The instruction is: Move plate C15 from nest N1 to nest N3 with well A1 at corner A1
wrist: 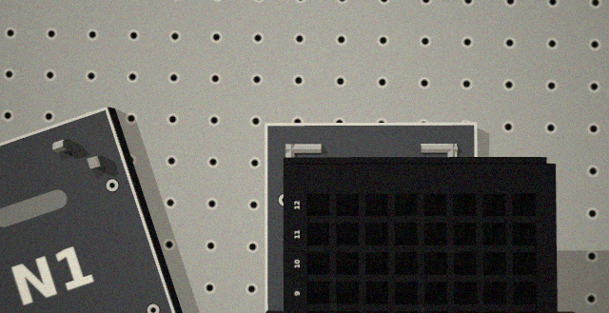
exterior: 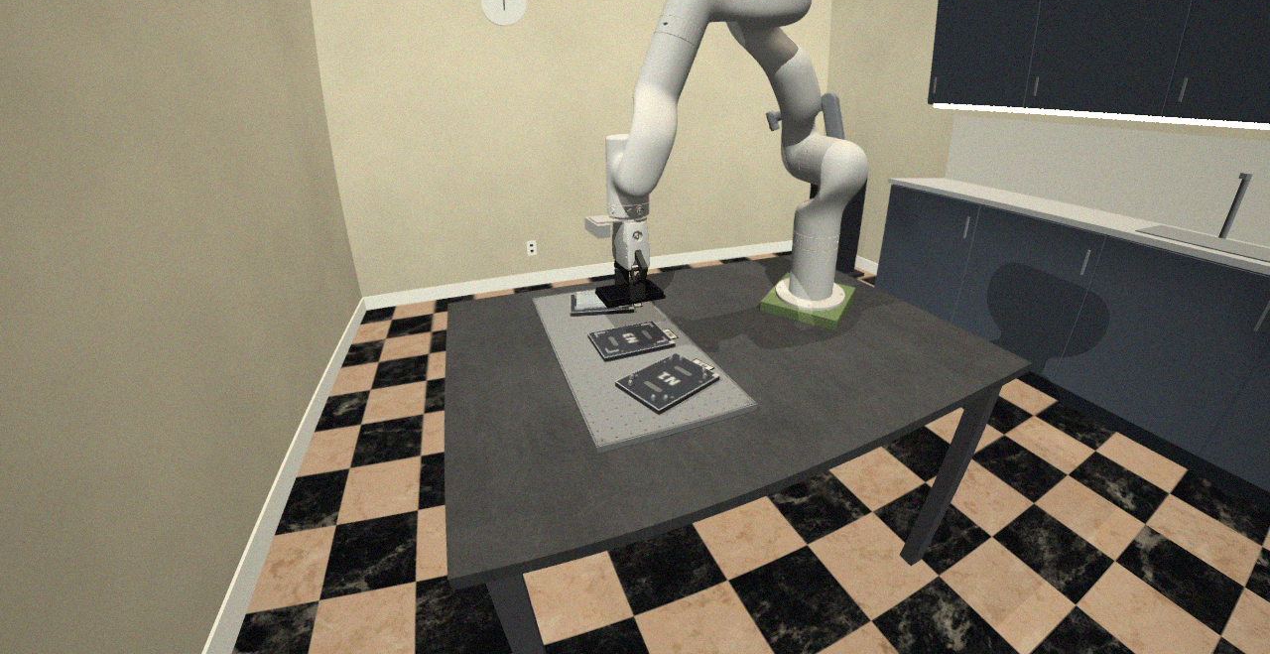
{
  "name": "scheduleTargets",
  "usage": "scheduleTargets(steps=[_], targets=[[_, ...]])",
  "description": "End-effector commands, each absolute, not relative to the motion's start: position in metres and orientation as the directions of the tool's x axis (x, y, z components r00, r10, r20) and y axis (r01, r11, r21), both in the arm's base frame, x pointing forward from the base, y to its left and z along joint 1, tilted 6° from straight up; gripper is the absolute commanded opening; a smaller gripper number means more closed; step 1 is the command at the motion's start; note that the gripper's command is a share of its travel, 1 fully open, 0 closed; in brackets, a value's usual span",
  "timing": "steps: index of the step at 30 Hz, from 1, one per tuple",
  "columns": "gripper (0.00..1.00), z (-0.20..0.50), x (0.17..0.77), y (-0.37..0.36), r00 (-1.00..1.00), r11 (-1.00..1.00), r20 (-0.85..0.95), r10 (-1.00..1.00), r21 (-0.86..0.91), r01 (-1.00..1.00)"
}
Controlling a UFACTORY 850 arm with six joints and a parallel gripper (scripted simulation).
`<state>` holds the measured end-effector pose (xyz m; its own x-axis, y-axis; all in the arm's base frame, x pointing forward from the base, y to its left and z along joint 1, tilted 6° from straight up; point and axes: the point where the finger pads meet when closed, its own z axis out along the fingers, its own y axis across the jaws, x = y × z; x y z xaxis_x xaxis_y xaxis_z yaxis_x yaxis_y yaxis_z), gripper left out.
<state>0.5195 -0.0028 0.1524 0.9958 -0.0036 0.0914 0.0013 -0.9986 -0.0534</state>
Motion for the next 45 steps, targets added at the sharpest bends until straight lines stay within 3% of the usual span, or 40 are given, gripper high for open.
scheduleTargets(steps=[1, 45], targets=[[0.0, 0.152, 0.521, -0.003, 0.996, -0.999, 0.093, -0.004, -0.053, 0.001], [0.0, 0.089, 0.526, 0.001, 0.996, -0.999, 0.093, -0.004, -0.053, 0.001]])
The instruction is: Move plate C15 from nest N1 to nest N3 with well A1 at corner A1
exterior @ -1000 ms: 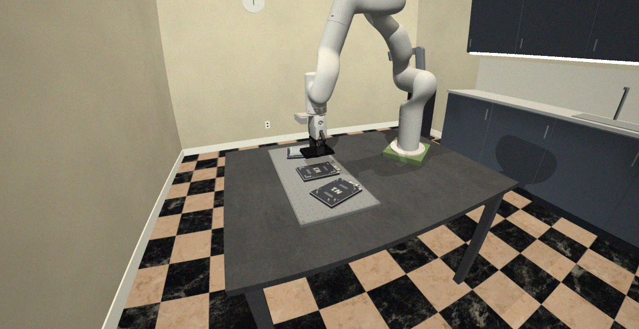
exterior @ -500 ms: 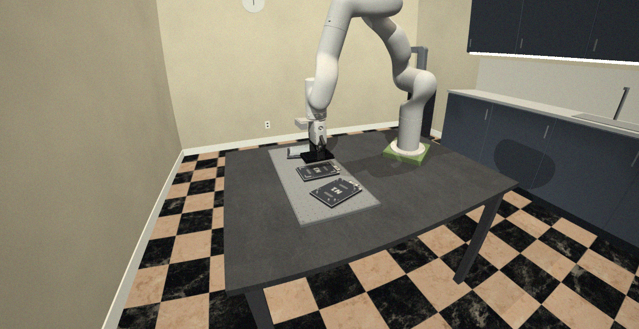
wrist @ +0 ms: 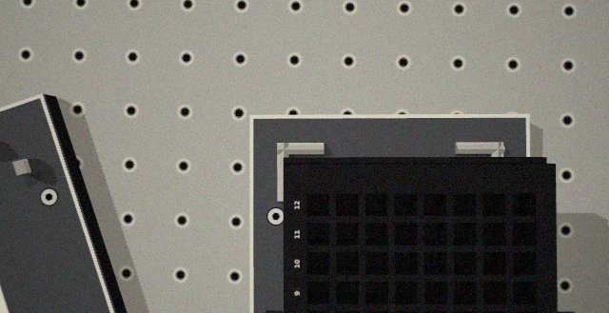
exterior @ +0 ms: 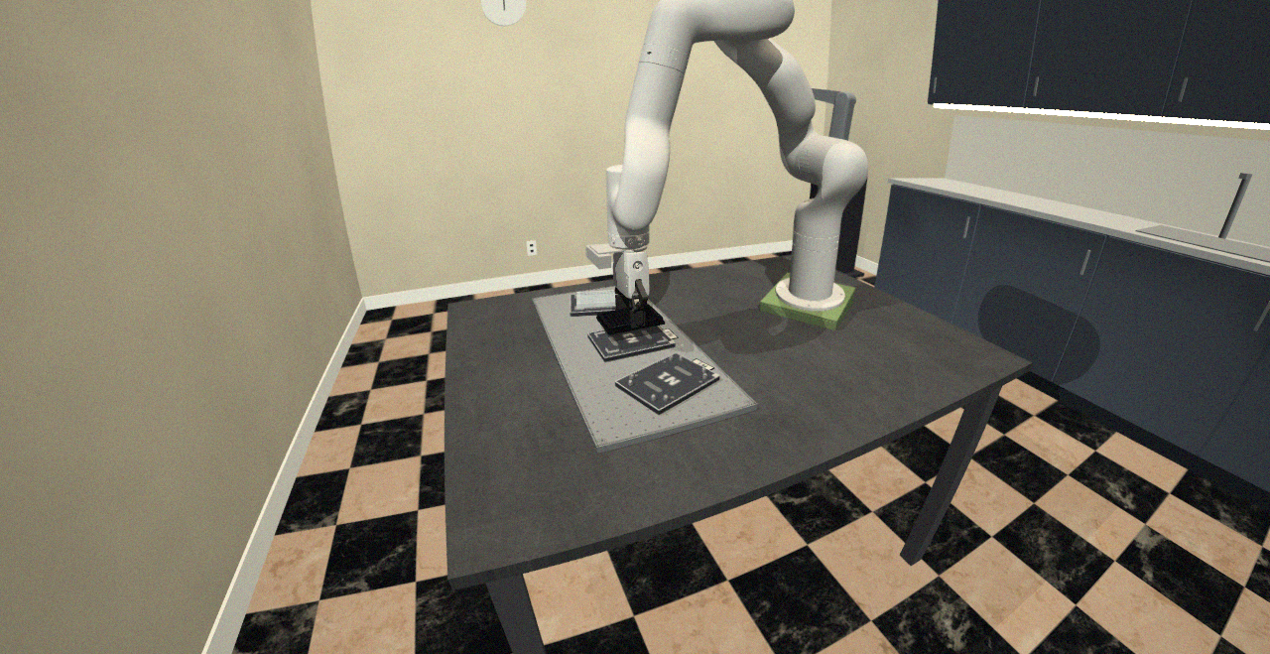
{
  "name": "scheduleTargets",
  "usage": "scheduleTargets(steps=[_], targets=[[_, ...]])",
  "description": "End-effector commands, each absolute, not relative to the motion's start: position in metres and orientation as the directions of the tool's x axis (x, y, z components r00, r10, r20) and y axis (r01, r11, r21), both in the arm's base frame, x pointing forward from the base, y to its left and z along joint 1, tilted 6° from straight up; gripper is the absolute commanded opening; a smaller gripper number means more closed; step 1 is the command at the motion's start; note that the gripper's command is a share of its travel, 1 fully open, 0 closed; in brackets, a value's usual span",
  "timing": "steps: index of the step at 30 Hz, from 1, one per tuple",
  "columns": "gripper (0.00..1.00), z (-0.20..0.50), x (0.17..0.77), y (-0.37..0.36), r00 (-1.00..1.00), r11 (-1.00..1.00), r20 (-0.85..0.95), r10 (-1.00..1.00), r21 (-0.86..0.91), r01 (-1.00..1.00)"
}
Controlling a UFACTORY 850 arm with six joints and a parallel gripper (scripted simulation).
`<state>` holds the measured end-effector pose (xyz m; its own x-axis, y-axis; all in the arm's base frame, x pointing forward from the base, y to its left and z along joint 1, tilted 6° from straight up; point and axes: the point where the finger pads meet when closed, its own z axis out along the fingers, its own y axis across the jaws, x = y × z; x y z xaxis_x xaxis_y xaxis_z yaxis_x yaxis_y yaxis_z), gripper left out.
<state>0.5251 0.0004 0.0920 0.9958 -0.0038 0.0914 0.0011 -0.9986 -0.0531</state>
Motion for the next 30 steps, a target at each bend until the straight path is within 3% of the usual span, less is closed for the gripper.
scheduleTargets(steps=[1, 30], targets=[[0.0, 0.087, 0.527, 0.001, 0.996, -0.999, 0.093, -0.004, -0.053, 0.001], [0.0, 0.067, 0.528, 0.002, 0.996, -0.999, 0.093, -0.004, -0.053, 0.001]])
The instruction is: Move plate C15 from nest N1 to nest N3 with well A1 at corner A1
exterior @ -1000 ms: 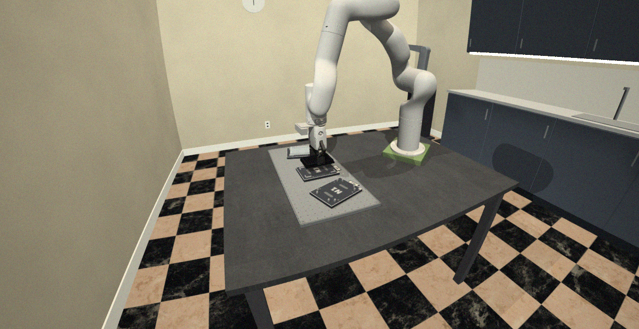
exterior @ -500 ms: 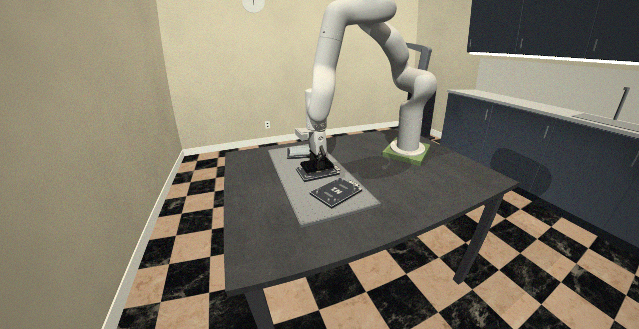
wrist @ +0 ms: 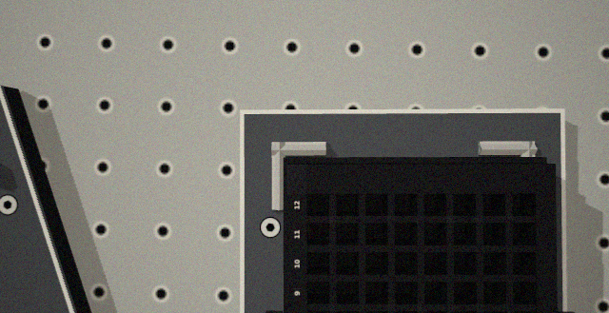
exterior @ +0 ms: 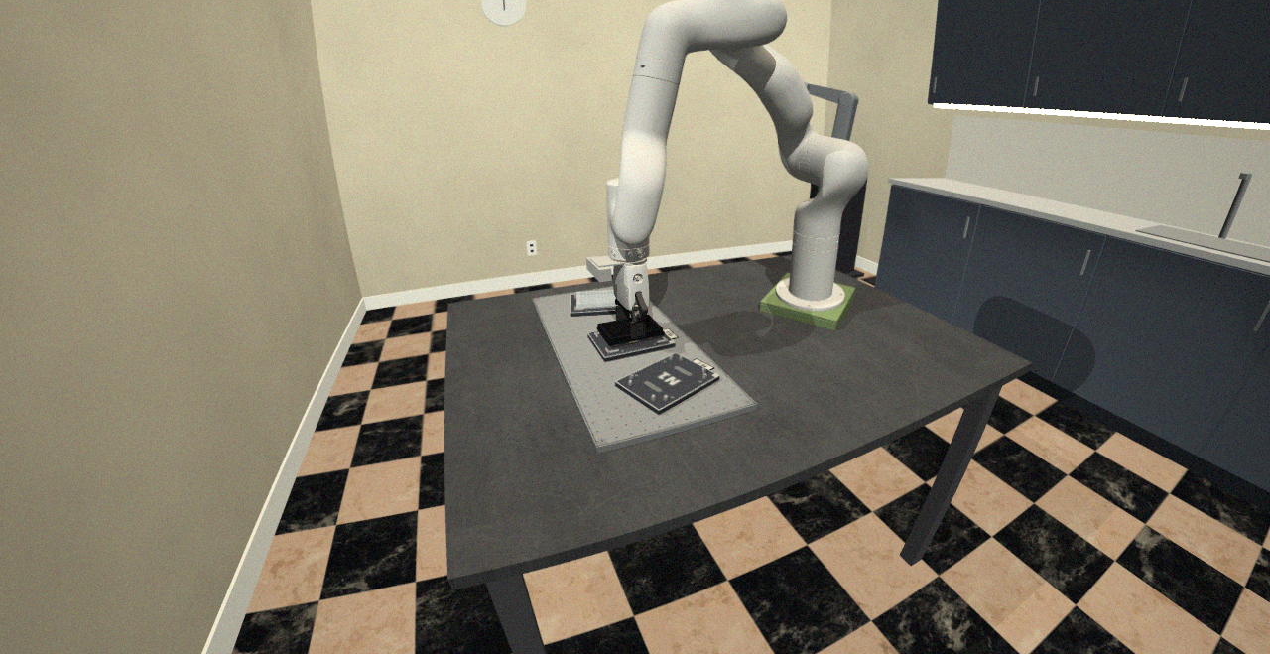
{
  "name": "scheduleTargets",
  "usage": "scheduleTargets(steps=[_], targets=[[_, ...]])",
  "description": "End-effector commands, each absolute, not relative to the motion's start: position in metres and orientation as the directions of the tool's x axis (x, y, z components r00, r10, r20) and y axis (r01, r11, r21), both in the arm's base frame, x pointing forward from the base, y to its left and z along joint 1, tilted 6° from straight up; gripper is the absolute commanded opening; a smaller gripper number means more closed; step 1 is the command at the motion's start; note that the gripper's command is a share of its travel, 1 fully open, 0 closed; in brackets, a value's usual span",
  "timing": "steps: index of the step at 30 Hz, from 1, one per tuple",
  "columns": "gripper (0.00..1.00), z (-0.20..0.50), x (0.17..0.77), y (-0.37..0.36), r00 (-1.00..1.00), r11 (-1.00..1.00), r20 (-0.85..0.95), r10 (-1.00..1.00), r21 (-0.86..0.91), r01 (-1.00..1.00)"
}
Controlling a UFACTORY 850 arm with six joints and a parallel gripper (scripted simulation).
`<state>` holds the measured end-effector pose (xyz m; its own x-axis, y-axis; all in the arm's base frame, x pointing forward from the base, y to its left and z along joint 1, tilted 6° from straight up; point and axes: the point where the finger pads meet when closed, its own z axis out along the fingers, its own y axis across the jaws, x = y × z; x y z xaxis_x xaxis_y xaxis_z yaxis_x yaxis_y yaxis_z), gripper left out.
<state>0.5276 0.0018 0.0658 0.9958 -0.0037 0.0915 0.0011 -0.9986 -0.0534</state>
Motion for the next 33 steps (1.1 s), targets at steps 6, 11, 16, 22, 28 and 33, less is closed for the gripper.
scheduleTargets(steps=[6, 11, 16, 22, 28, 33], targets=[[0.0, 0.065, 0.529, 0.002, 0.996, -0.999, 0.093, -0.004, -0.053, 0.001], [0.0, 0.062, 0.529, 0.002, 0.996, -0.999, 0.093, -0.004, -0.053, 0.001], [0.0, 0.06, 0.529, 0.002, 0.996, -0.999, 0.093, -0.004, -0.053, 0.001], [0.0, 0.056, 0.529, 0.002, 0.996, -0.999, 0.093, -0.004, -0.053, 0.001], [0.0, 0.053, 0.53, 0.002, 0.996, -0.999, 0.093, -0.004, -0.053, 0.001], [0.0, 0.053, 0.53, 0.002, 0.996, -0.999, 0.093, -0.004, -0.053, 0.001]])
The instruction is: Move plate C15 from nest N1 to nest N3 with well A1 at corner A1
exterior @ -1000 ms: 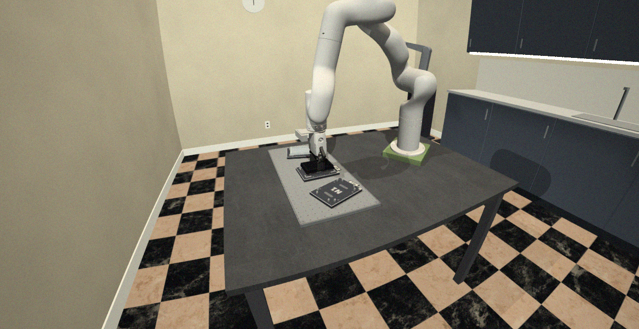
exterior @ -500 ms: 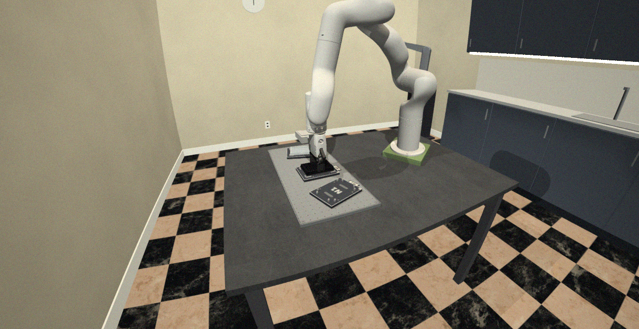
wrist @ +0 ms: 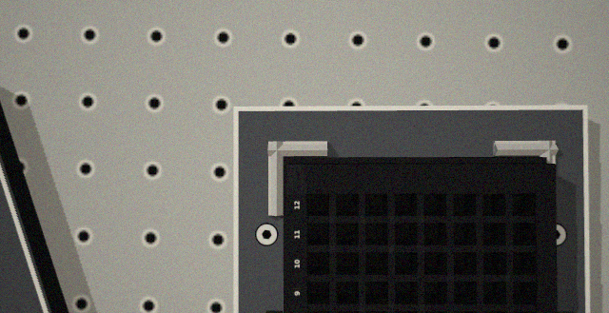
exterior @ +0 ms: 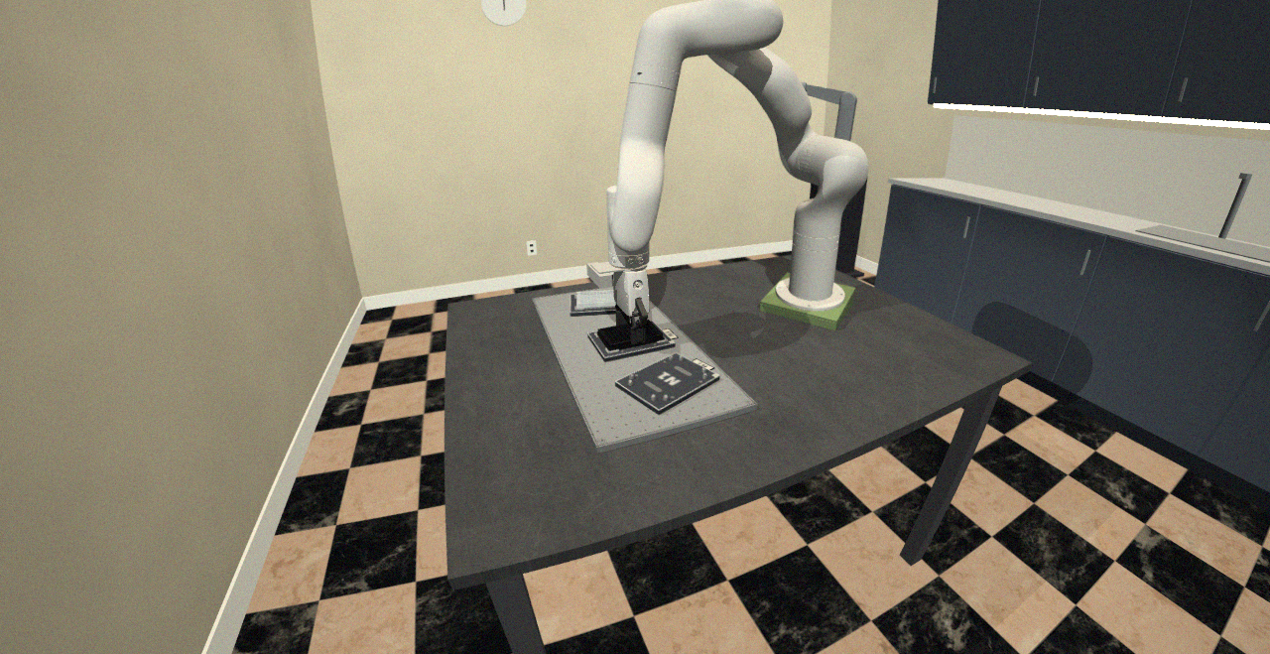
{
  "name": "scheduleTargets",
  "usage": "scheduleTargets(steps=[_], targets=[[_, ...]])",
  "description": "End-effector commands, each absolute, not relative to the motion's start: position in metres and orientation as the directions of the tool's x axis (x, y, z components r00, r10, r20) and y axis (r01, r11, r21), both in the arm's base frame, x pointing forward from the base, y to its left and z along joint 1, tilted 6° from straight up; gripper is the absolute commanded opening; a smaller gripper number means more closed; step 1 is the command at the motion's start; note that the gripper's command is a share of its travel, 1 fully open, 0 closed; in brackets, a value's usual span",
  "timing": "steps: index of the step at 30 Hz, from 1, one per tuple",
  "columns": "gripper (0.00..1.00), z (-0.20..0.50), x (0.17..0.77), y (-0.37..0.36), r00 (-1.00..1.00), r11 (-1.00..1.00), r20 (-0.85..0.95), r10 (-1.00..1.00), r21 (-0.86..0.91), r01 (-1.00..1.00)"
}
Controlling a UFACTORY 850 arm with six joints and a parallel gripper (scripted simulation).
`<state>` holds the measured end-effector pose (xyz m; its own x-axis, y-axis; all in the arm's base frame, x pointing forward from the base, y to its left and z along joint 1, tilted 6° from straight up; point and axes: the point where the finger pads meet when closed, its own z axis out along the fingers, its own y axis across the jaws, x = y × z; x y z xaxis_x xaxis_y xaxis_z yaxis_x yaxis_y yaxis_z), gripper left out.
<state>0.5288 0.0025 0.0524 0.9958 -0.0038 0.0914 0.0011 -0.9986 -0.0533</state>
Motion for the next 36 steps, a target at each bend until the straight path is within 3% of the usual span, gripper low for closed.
scheduleTargets(steps=[1, 10, 11, 36], targets=[[0.0, 0.0531, 0.5296, 0.0024, 0.996, -0.999, 0.093, -0.004, -0.053, 0.001], [0.0, 0.0532, 0.5297, 0.0024, 0.996, -0.999, 0.093, -0.004, -0.053, 0.001], [1.0, 0.0524, 0.5297, 0.0025, 0.996, -0.999, 0.093, -0.004, -0.053, 0.001], [1.0, 0.0525, 0.5297, 0.0025, 0.996, -0.999, 0.093, -0.004, -0.053, 0.001]])
